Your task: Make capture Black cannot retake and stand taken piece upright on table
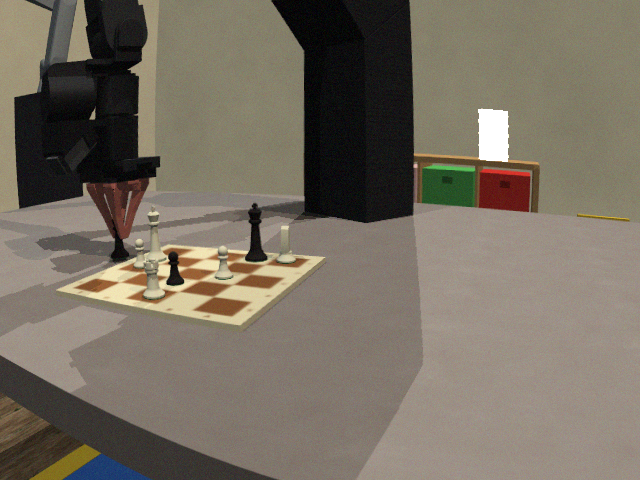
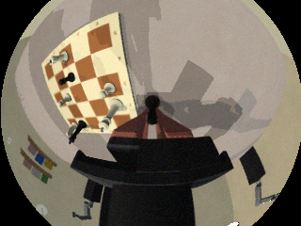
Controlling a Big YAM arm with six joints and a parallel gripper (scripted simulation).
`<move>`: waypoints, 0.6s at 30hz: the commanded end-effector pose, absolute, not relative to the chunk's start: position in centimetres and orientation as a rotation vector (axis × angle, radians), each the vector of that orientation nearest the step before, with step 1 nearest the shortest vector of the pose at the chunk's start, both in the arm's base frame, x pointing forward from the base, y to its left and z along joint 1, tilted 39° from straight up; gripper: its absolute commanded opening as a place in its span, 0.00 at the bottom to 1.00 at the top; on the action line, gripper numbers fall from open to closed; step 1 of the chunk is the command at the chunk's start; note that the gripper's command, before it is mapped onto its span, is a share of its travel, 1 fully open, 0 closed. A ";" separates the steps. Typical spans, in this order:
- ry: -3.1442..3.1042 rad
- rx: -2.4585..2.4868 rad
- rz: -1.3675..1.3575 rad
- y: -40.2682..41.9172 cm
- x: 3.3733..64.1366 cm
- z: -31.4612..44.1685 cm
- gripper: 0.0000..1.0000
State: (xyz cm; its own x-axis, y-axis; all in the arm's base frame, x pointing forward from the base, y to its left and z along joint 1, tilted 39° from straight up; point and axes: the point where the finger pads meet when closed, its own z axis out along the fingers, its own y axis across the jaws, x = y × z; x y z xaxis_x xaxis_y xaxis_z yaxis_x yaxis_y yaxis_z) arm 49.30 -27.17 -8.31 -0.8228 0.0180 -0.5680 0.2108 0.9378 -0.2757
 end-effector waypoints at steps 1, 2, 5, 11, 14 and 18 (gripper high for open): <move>2.516 0.144 -0.444 -26.8 48.8 -9.1 0.00; 2.516 0.144 -0.444 -26.8 48.8 -9.1 0.00; 2.516 0.144 -0.444 -26.8 48.8 -9.1 0.00; 2.511 0.144 -0.446 -27.0 49.1 -9.0 0.00; 2.505 0.144 -0.449 -27.2 49.4 -8.9 0.00; 2.501 0.145 -0.451 -27.3 49.6 -8.8 0.00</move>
State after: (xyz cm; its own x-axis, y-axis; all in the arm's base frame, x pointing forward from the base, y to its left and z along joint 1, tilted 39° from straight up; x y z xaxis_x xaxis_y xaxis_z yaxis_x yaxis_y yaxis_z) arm 49.23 -27.13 -8.57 -0.8246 0.0187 -0.5654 0.2098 0.9383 -0.2750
